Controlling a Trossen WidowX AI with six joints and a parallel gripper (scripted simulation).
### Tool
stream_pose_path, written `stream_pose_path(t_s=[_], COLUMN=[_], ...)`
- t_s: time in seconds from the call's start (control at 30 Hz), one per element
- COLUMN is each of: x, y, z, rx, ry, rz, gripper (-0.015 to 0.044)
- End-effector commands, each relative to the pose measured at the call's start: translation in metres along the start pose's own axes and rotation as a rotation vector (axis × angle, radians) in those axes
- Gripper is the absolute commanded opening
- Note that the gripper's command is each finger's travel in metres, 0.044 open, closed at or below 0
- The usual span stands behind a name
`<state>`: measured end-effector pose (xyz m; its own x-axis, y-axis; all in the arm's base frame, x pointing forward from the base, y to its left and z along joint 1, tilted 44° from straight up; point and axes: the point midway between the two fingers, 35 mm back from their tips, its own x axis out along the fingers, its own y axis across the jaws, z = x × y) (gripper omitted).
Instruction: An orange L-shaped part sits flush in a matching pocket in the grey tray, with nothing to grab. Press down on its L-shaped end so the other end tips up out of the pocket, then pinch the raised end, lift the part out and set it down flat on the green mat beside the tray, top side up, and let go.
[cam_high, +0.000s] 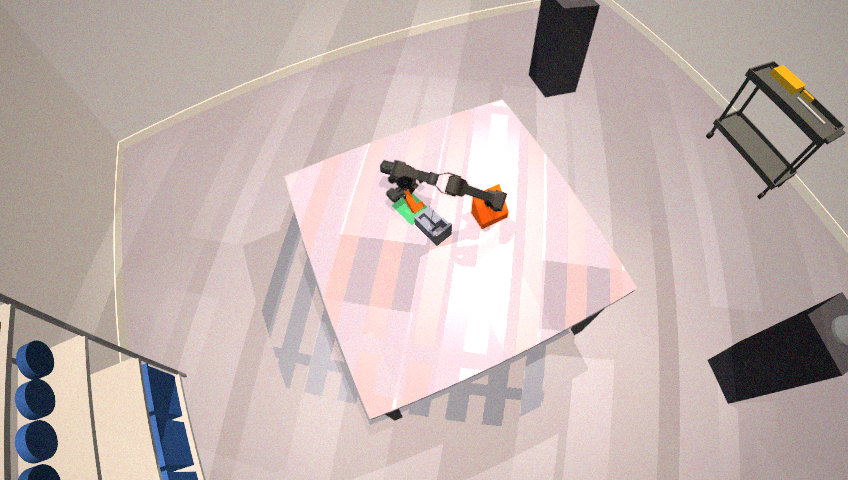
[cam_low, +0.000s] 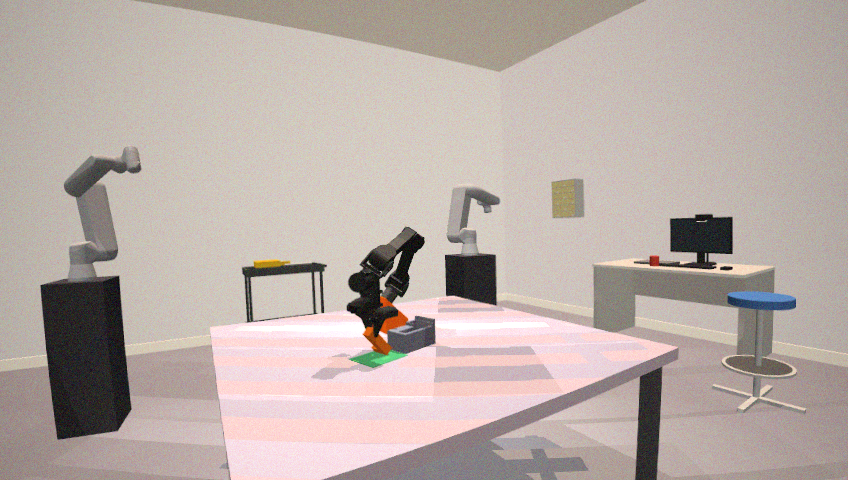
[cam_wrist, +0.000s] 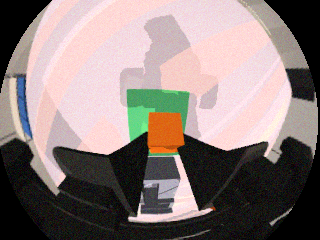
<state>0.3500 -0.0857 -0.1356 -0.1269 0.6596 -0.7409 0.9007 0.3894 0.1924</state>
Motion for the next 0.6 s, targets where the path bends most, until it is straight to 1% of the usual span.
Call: stream_pose_path(t_s=[0.0,0.1,0.2,0.33,0.57], x=[0.000,-0.014,-0.044,-0.084,-0.081], y=[0.000,0.001,0.002,0.000,0.001], z=[0.000,0.001,0.003,0.001,0.003], rx=[0.000,0.001,0.004,0.006,0.013], ry=[0.000,-0.001,-0.001,0.001,-0.010], rz=[0.000,0.000,0.001,0.003,0.019], gripper=[0.0236,0.0315,0.0394,0.0400,0.0400])
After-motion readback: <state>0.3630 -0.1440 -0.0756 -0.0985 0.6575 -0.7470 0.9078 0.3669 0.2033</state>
